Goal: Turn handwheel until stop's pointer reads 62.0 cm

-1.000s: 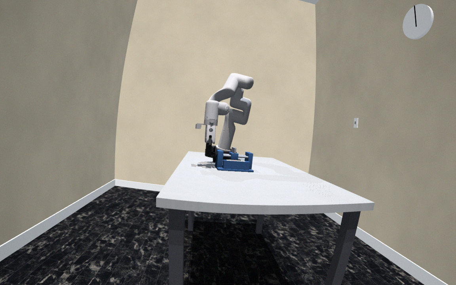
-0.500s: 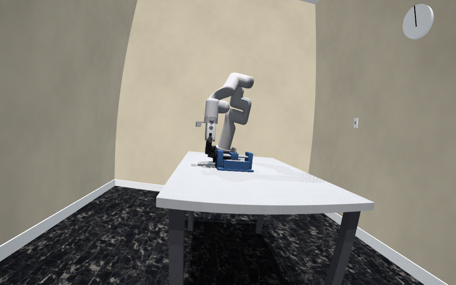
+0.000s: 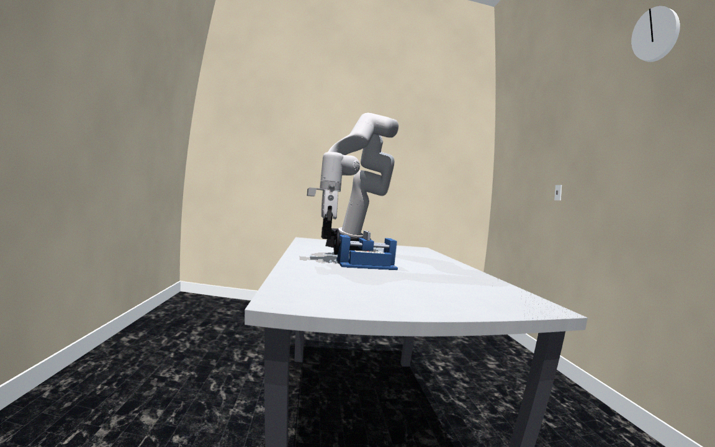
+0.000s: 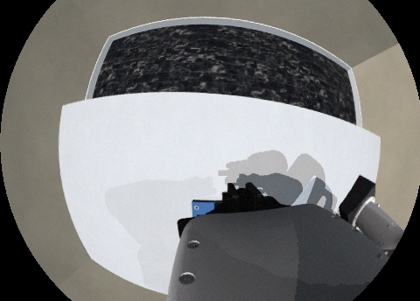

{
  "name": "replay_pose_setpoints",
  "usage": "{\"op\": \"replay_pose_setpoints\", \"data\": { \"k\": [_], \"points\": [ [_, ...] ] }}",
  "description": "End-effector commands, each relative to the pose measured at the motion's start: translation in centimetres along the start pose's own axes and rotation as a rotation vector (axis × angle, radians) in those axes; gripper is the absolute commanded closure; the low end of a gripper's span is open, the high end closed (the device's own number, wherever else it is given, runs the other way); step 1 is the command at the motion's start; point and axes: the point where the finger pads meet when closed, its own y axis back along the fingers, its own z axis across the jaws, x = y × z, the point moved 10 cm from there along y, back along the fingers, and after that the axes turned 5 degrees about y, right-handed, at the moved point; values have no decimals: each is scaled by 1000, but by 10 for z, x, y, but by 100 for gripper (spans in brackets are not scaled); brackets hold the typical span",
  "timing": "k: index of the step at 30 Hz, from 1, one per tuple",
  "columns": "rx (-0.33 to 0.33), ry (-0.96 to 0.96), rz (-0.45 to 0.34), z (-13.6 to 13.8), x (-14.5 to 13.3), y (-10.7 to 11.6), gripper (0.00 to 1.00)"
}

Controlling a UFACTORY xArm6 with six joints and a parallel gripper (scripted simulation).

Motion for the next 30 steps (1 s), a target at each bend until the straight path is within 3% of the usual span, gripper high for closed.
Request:
{"op": "replay_pose_setpoints", "data": {
  "k": [1,22,30],
  "points": [
    [0,0,1,7,0,2,94],
    [0,0,1,33,-3,-5,94],
    [0,0,1,42,-4,-20,94]
  ]
}}
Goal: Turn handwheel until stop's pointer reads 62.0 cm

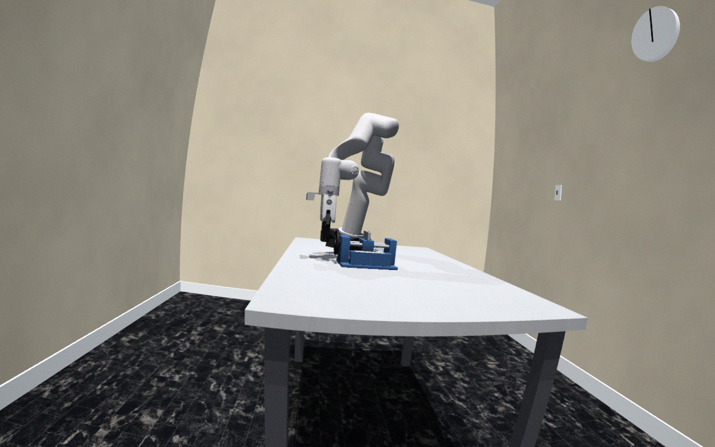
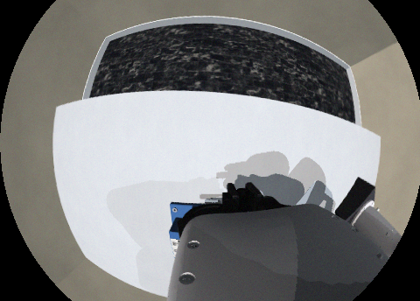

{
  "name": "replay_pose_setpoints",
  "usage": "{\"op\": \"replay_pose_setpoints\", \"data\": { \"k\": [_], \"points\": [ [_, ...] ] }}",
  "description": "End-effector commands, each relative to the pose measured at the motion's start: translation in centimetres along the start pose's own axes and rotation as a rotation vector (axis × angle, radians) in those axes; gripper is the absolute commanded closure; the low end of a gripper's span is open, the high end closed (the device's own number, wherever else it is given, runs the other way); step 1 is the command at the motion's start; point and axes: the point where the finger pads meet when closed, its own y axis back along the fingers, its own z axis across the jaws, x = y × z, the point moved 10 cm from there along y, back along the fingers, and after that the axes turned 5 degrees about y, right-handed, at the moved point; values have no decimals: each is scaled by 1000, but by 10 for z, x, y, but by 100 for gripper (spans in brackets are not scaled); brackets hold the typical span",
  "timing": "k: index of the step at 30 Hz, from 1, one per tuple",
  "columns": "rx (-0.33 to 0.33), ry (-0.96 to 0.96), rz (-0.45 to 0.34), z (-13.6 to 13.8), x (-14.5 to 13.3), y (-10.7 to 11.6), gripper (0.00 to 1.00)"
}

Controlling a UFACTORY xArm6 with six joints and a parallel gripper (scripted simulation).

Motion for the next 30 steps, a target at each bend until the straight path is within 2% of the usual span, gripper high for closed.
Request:
{"op": "replay_pose_setpoints", "data": {
  "k": [1,13,30],
  "points": [
    [4,1,2,3,0,-8,94],
    [4,1,2,1,0,-29,94],
    [4,1,2,-24,2,-47,94]
  ]
}}
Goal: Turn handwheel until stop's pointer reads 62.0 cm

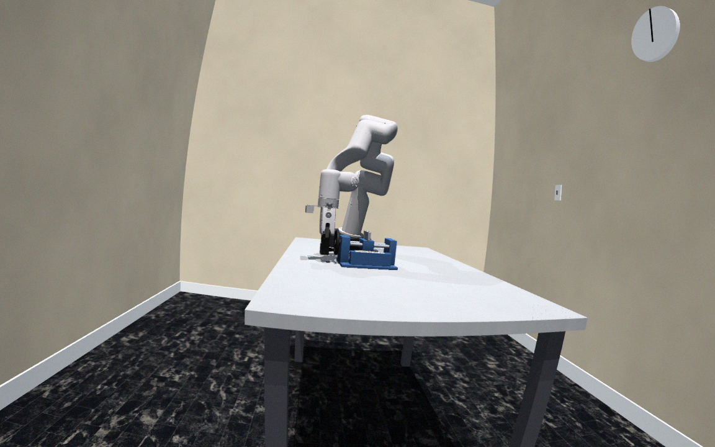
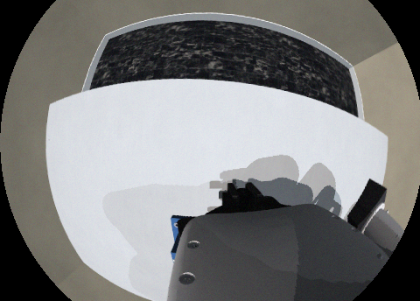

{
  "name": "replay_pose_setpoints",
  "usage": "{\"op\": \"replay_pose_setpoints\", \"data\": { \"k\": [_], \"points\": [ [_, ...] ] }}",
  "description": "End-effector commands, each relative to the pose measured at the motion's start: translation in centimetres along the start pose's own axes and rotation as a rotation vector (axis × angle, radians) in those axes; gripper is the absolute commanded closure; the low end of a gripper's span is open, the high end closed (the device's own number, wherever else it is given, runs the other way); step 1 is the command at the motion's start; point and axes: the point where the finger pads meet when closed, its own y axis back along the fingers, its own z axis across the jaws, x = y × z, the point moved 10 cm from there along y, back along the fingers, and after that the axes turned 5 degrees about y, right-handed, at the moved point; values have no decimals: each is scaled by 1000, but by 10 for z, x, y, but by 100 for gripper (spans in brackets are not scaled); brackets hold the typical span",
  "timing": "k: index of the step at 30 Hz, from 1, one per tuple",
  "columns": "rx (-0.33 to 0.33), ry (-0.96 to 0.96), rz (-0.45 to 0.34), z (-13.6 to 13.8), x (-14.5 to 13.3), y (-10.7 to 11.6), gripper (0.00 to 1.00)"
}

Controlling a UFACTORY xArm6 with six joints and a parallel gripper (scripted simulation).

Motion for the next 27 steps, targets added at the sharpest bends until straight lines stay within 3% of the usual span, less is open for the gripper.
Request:
{"op": "replay_pose_setpoints", "data": {
  "k": [1,13,27],
  "points": [
    [2,0,1,-10,1,-2,94],
    [2,0,1,-31,3,5,94],
    [2,0,1,-42,4,41,94]
  ]
}}
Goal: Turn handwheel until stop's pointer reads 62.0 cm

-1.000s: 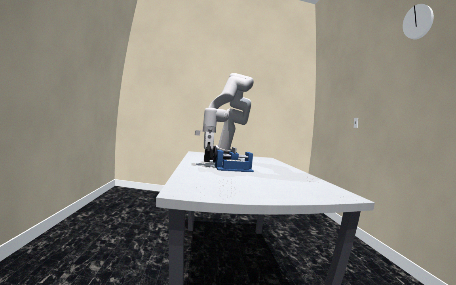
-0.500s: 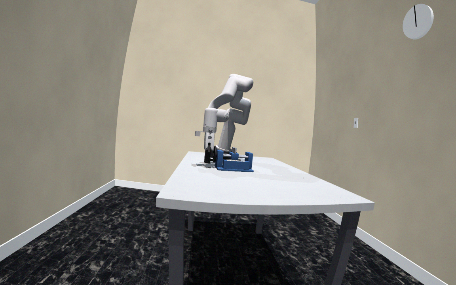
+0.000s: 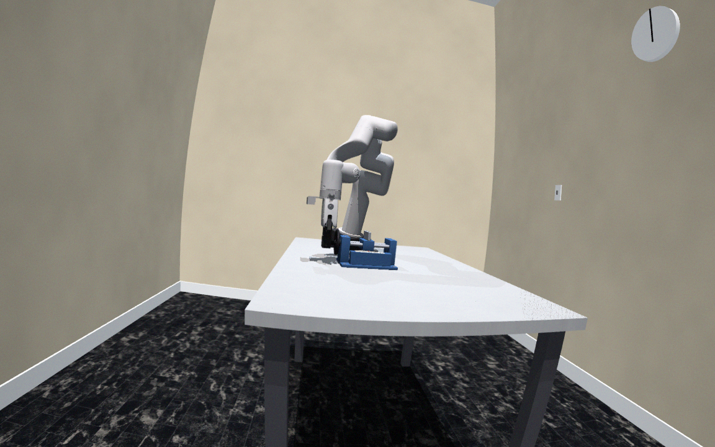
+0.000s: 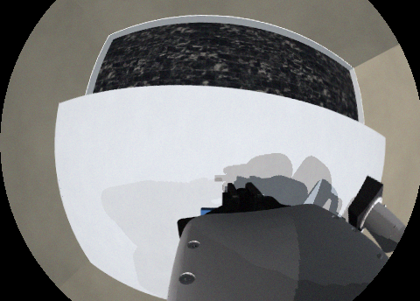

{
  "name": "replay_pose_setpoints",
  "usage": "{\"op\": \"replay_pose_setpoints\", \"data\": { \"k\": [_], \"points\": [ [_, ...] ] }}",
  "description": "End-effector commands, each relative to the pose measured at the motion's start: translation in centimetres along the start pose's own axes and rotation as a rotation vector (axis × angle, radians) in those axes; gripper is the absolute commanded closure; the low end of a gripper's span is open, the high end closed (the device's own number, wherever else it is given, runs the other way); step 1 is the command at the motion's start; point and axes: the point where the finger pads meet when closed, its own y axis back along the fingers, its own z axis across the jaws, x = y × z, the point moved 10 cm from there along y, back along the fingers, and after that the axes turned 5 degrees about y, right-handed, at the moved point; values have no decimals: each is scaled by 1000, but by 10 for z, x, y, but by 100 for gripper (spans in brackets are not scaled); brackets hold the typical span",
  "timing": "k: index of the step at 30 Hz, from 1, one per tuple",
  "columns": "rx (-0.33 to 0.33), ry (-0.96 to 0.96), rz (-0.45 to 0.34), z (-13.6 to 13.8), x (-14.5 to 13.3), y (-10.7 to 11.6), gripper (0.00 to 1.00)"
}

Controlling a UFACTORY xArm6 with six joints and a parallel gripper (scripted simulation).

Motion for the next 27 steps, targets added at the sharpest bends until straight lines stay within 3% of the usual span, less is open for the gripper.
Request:
{"op": "replay_pose_setpoints", "data": {
  "k": [1,14,27],
  "points": [
    [-2,-1,-1,2,0,12,94],
    [-2,-1,-1,19,-1,30,94],
    [-2,-1,-1,41,-3,31,94]
  ]
}}
